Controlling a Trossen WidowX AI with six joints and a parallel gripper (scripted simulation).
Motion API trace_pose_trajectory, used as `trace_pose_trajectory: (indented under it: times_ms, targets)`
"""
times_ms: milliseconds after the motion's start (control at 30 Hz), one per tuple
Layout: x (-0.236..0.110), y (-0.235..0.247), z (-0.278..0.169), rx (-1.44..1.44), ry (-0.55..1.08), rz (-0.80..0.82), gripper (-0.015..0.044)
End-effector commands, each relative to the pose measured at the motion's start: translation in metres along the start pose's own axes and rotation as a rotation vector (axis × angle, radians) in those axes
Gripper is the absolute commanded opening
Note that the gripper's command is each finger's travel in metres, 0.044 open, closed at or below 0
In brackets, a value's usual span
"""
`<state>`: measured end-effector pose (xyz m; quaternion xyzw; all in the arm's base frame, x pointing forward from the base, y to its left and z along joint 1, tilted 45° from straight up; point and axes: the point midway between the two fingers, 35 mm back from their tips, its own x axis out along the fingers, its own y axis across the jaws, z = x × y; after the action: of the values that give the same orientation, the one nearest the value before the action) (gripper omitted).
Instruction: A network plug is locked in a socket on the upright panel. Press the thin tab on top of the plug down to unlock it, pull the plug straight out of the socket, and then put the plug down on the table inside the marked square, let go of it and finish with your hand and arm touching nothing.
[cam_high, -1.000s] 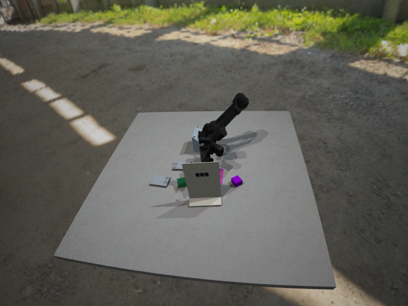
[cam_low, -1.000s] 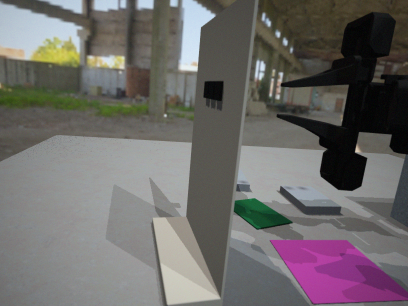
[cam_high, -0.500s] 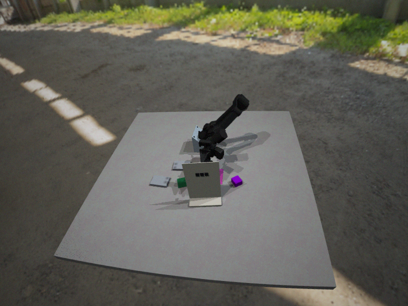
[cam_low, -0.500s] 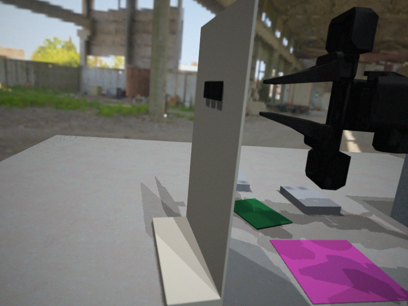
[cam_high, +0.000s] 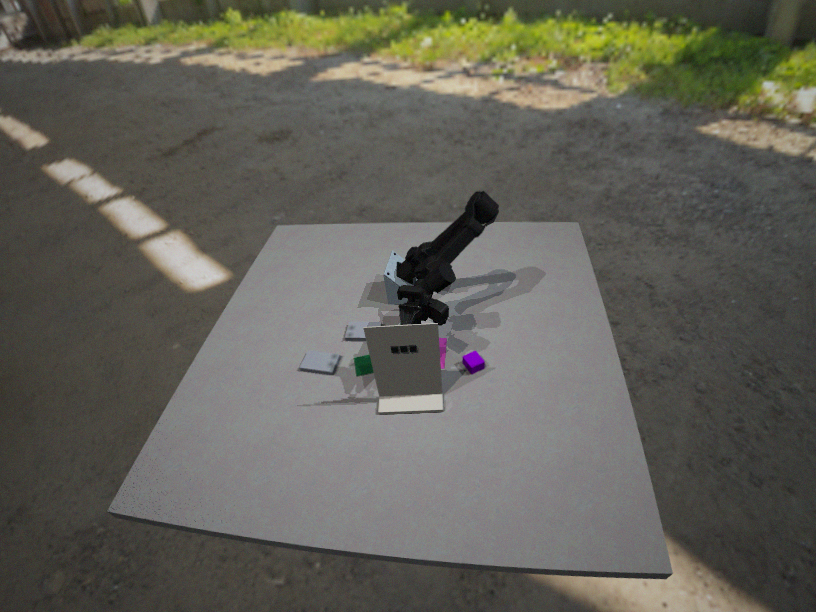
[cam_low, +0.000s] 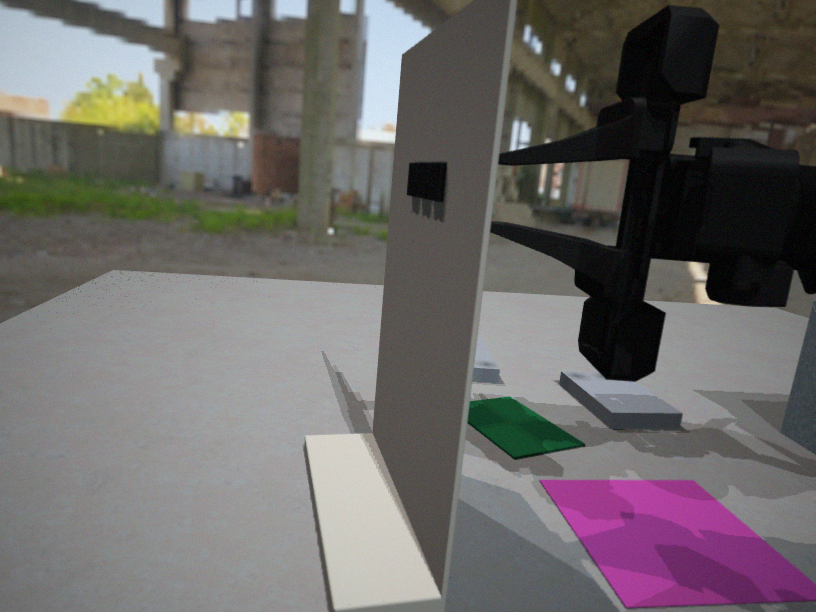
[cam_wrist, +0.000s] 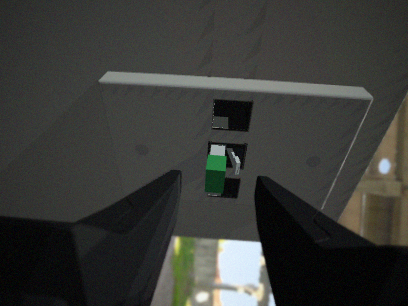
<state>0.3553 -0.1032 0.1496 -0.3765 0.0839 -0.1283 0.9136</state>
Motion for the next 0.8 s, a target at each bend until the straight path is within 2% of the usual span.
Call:
trace_pose_trajectory:
  times_ms: [0,200,233,767]
  targets:
    - [0.0084,-0.0006,0.0021,-0.001,0.001,-0.005,0.0156]
    - [0.0137,-0.0004,0.0034,-0.002,0.001,-0.007,0.0156]
    - [0.0137,-0.0004,0.0034,-0.002,0.001,-0.007,0.0130]
    - [0.0137,-0.0004,0.0034,-0.002,0.001,-0.007,0.0023]
